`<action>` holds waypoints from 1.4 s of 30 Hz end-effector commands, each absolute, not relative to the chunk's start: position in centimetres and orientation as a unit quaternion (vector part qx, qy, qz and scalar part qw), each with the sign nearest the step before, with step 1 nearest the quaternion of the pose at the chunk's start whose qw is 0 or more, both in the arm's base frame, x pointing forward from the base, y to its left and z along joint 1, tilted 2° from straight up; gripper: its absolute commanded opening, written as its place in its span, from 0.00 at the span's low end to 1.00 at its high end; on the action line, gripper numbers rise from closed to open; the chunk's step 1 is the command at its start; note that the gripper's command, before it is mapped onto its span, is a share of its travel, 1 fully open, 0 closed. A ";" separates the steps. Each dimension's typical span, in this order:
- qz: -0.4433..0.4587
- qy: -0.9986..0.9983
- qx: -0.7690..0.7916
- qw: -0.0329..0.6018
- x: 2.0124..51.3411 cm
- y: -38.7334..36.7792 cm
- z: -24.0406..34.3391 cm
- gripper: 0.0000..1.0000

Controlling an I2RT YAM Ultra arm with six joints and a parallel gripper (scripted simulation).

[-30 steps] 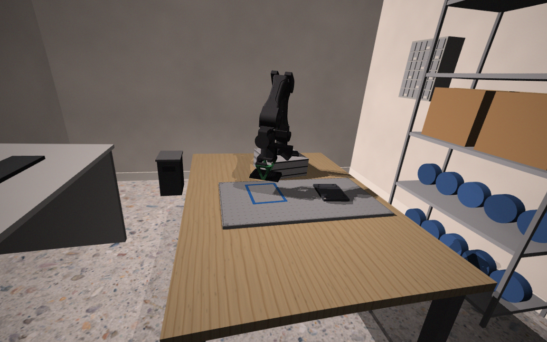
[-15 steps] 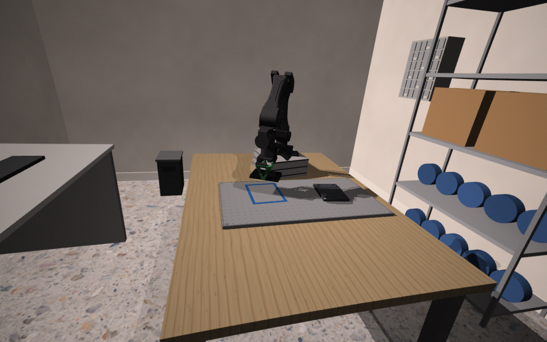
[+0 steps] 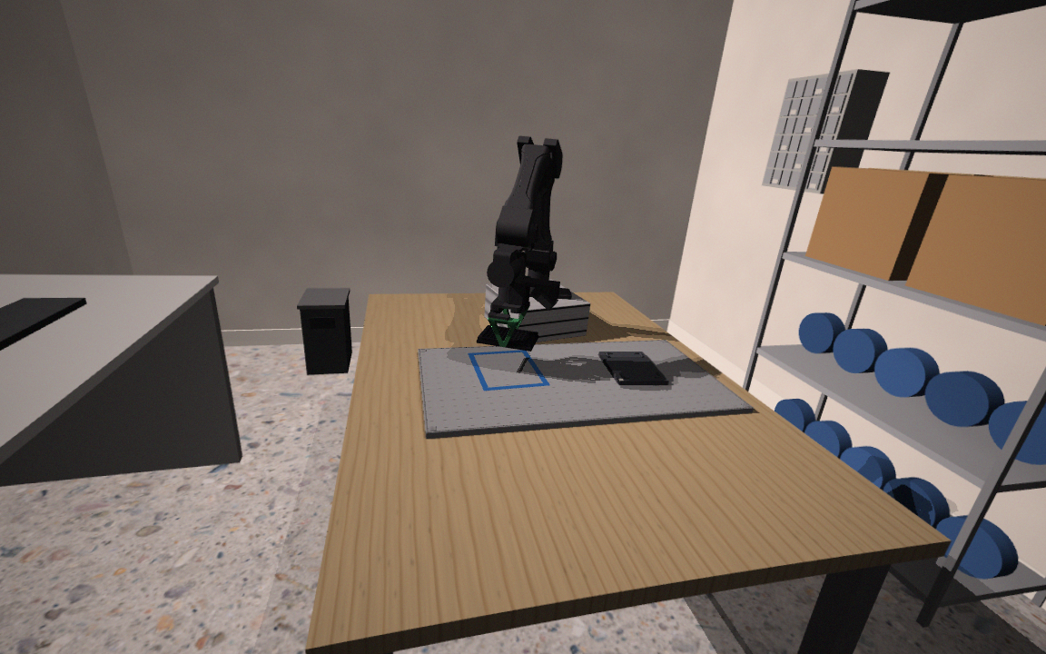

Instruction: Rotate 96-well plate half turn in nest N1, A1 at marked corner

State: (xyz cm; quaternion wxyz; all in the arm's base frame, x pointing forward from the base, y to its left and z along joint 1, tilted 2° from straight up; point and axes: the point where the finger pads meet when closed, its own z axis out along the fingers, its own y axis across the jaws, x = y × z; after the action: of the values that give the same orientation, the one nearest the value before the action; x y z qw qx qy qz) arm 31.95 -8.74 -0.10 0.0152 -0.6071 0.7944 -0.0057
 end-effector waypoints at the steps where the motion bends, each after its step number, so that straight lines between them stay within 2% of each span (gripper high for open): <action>1: -0.008 0.794 -0.607 0.020 32.2 -8.7 0.0 0.00; 42: -0.008 0.794 -0.607 0.020 32.2 -8.7 -2.4 0.00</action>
State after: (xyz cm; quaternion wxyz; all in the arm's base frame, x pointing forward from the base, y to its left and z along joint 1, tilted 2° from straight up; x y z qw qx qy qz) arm 31.92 -8.68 -2.70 0.0138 -0.6077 0.7941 -0.0037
